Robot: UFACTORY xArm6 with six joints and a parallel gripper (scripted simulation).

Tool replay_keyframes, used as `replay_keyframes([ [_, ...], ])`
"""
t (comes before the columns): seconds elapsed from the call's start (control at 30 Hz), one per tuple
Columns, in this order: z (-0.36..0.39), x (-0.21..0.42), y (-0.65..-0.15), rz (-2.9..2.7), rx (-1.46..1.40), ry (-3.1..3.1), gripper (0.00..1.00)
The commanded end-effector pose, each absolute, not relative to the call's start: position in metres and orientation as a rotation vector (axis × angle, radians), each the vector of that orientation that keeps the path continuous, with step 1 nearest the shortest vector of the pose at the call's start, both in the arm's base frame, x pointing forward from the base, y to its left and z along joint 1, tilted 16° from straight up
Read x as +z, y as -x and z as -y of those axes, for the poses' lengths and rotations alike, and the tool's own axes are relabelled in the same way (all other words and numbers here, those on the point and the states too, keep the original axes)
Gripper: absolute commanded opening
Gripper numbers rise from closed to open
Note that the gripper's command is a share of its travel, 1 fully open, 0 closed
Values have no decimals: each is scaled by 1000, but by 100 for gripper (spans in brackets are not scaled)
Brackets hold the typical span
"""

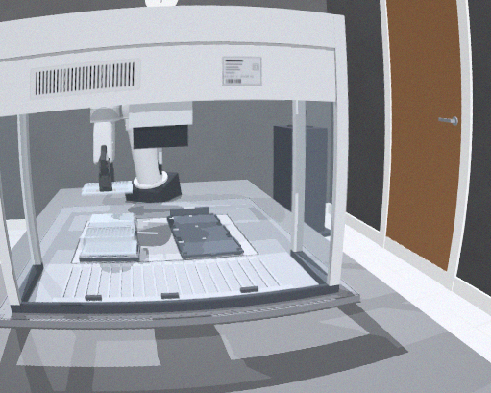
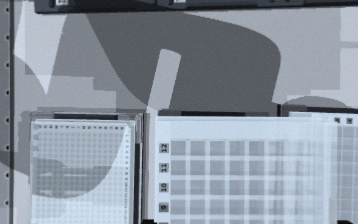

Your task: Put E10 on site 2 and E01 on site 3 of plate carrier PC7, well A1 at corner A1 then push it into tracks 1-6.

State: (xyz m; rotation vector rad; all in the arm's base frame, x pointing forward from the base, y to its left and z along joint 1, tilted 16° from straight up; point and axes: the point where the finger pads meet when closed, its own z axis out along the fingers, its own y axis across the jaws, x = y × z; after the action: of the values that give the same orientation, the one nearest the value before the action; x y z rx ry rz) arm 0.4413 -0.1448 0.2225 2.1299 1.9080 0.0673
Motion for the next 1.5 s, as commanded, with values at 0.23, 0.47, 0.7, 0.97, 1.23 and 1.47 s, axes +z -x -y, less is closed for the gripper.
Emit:
replay_keyframes([
  [0.23,105,222,-467,-1943,64,-2094,0],
  [0.47,75,221,-485,-1943,64,-2094,0],
  [0.7,53,220,-498,-1943,64,-2094,0],
  [0.97,19,218,-519,-1943,65,-2094,0],
  [1.23,-6,217,-535,-1943,65,-2094,0],
  [1.47,-36,216,-553,-1943,65,-2094,0],
])
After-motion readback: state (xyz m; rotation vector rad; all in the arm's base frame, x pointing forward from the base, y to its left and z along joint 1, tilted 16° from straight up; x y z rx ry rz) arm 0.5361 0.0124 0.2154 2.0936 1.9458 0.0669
